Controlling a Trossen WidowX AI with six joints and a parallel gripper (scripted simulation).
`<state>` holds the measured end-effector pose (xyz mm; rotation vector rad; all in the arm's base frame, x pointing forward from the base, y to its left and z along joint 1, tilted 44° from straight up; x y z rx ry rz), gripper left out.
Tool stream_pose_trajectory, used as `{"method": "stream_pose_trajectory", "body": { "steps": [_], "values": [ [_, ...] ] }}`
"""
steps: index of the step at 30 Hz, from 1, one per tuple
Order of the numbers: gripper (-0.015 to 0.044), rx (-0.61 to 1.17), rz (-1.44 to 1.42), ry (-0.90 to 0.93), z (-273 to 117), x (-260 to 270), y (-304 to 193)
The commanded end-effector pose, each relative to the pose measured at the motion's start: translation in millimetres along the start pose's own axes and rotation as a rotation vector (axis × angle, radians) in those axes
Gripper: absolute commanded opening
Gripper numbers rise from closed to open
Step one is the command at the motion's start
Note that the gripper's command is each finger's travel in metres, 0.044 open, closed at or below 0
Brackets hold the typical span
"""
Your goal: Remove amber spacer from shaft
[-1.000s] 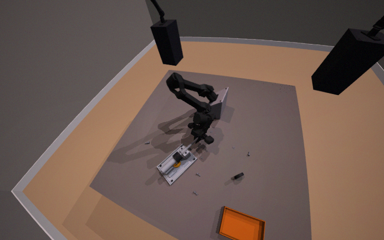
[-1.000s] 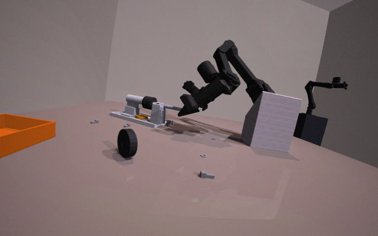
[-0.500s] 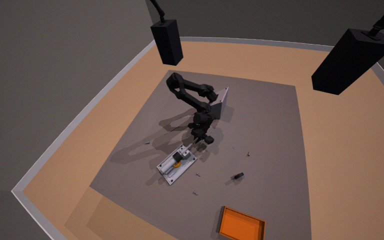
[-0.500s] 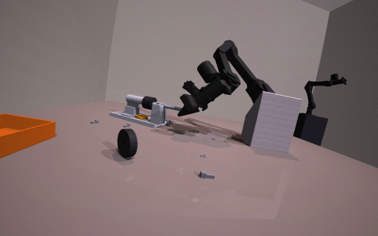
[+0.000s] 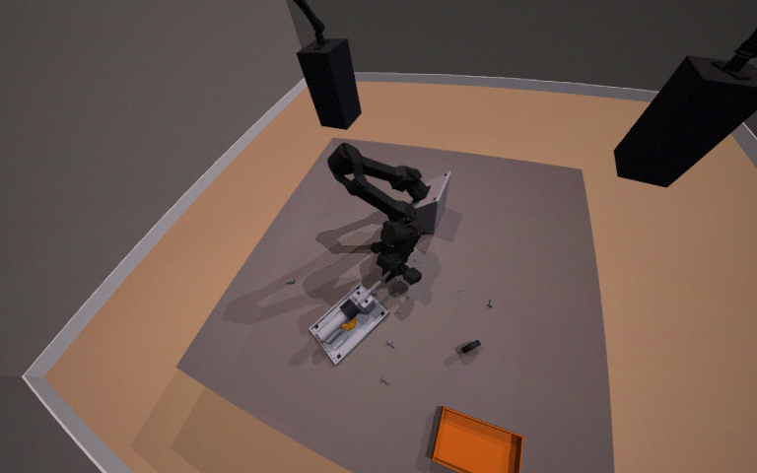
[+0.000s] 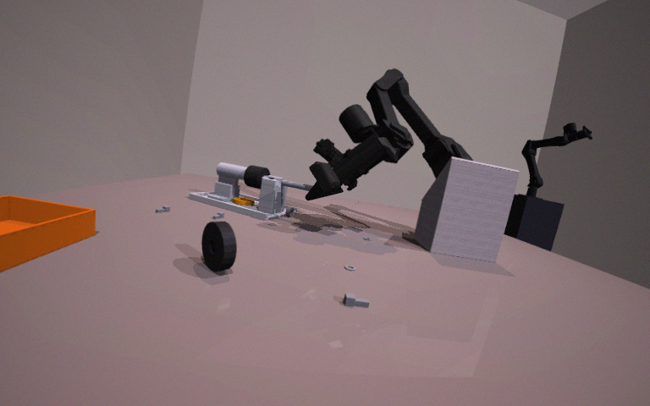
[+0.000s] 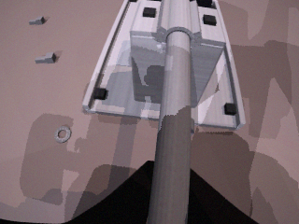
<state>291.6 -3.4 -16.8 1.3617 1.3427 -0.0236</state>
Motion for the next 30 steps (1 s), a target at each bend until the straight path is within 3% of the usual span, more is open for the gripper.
{"method": "stream_pose_trajectory", "body": {
  "steps": [1,30],
  "values": [
    [0.0000,-0.004,0.007,-0.001,0.8,0.0,1.9],
    [0.0000,-0.004,0.007,-0.001,2.5,-0.1,3.8]
  ]
}}
Point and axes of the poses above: the point midway between the two fingers, 35 mm back from their tips, its own z axis out along the fingers, its own x axis across the jaws, y = z × x, the point moved 5 cm from there along -z, back along the fingers, and after that the axes turned 3 degrees about -z, right-handed, at the moved point
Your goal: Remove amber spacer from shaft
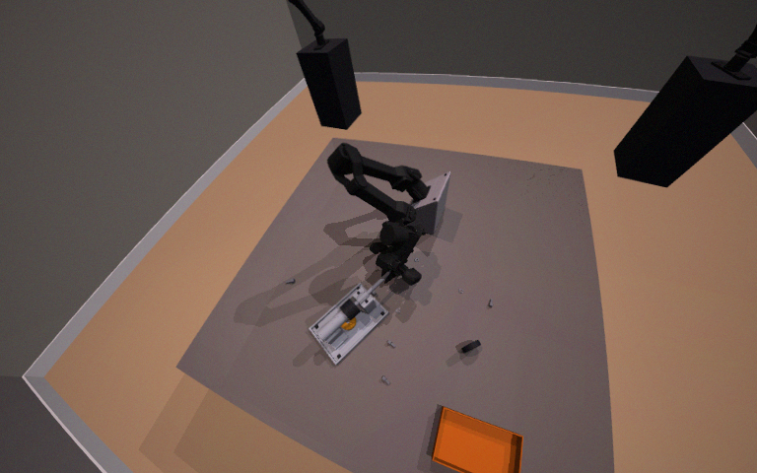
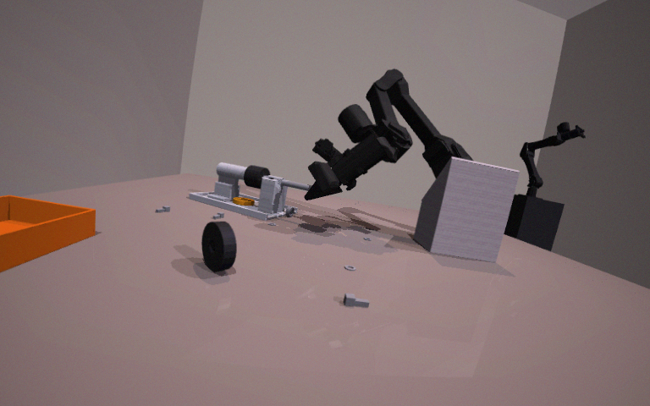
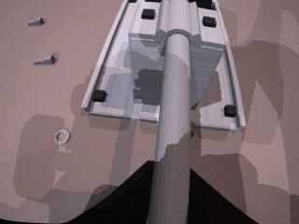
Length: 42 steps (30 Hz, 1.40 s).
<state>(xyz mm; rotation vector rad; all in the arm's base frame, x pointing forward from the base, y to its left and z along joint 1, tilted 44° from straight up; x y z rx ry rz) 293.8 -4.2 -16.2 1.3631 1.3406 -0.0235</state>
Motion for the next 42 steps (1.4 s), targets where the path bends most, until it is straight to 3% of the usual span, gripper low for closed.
{"method": "stream_pose_trajectory", "body": {
  "steps": [1,42],
  "values": [
    [0.0000,-0.004,0.005,0.000,0.9,0.1,2.2],
    [0.0000,-0.004,0.005,0.000,3.4,0.0,4.8]
  ]
}}
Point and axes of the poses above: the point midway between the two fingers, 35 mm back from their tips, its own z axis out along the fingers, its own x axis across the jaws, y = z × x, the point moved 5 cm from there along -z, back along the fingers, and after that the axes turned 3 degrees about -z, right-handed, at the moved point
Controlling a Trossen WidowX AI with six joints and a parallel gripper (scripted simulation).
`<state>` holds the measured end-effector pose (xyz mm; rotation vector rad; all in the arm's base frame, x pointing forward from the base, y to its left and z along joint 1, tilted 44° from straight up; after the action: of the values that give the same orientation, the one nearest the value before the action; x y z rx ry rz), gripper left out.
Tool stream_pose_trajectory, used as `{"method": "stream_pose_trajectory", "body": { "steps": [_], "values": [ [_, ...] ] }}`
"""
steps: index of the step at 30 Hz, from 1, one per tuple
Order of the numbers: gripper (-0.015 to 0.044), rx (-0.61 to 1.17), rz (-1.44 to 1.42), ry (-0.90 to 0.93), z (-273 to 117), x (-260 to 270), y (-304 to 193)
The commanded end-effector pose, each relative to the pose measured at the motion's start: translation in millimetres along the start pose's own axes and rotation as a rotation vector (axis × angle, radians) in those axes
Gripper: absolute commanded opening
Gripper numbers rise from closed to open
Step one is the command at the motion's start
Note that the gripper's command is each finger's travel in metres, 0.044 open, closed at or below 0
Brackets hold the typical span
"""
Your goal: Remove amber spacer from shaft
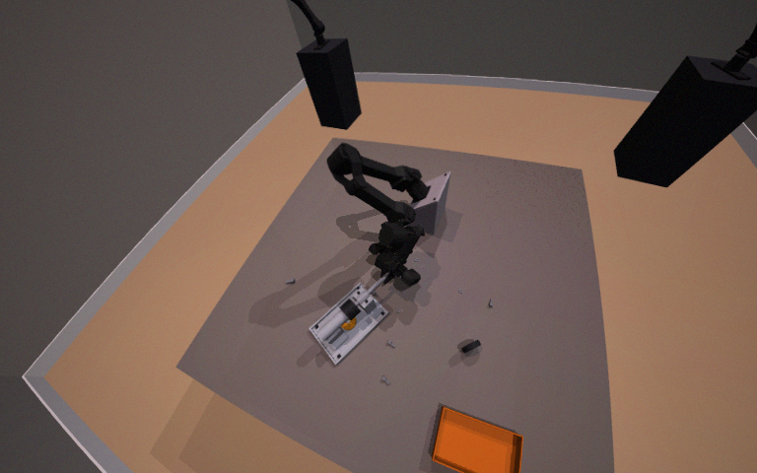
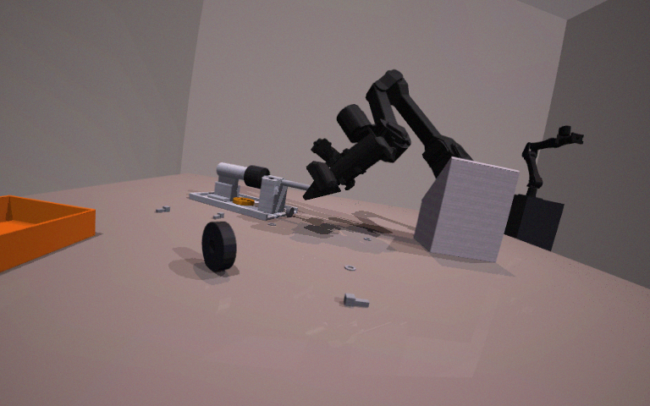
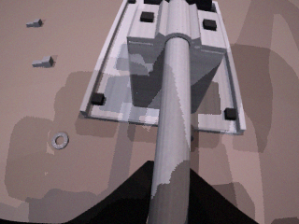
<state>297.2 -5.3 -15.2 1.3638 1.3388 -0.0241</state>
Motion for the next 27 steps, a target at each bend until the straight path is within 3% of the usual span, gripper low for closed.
{"method": "stream_pose_trajectory", "body": {
  "steps": [1,27],
  "values": [
    [0.0000,-0.005,0.004,0.001,0.8,0.3,2.3],
    [0.0000,-0.005,0.004,0.001,2.4,0.2,3.9]
  ]
}}
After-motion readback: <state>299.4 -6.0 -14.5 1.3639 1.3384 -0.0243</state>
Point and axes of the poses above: the point midway between the two fingers, 35 mm back from their tips, its own z axis out along the fingers, its own x axis across the jaws, y = z × x, the point moved 5 cm from there along -z, back along the fingers, and after that the axes turned 3 degrees about -z, right-handed, at the moved point
